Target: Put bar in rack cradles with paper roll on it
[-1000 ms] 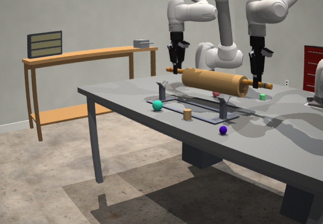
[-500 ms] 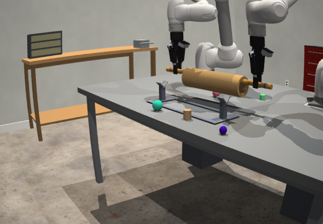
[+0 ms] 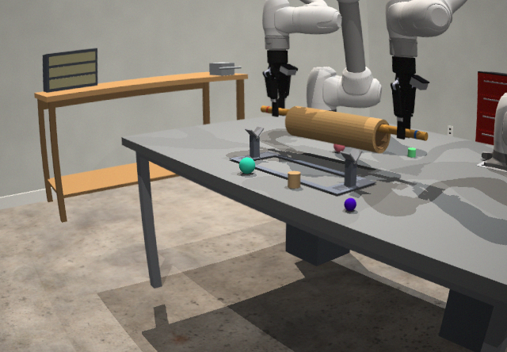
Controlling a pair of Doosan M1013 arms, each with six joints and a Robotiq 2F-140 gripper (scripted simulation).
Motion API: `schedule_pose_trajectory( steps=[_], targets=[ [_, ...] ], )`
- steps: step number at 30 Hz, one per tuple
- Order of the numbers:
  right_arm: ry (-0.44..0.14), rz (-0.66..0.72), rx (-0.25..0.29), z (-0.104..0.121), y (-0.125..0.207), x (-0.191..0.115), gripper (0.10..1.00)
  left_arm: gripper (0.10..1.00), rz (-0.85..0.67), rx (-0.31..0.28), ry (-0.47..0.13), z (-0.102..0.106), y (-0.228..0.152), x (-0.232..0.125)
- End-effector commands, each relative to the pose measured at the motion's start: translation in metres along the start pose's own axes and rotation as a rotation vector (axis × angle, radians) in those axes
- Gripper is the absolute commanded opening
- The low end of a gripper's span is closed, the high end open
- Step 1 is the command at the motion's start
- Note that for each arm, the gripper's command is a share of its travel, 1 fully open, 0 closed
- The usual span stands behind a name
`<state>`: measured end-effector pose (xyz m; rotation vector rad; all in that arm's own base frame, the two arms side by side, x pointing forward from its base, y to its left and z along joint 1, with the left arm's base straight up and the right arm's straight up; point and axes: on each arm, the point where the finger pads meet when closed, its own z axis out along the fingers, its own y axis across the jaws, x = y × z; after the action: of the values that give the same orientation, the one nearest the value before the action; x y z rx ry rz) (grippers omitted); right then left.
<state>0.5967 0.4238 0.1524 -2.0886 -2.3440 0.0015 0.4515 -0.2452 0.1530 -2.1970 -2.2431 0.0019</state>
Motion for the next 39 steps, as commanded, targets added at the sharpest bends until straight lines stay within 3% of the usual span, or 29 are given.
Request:
schedule_pose_trajectory(
  steps=[1,24,39],
  targets=[
    [0.001,0.000,-0.001,-0.001,0.000,0.000,0.160,0.160,0.000,-0.001,0.000,-0.001,0.000,0.000],
    [0.001,0.009,-0.002,-0.005,0.019,0.001,0.160,0.160,0.010,-0.002,0.000,-0.004,0.024,0.001],
    [0.001,0.032,-0.002,-0.014,0.067,0.003,0.160,0.160,0.035,-0.003,0.000,-0.013,0.085,0.002]
  ],
)
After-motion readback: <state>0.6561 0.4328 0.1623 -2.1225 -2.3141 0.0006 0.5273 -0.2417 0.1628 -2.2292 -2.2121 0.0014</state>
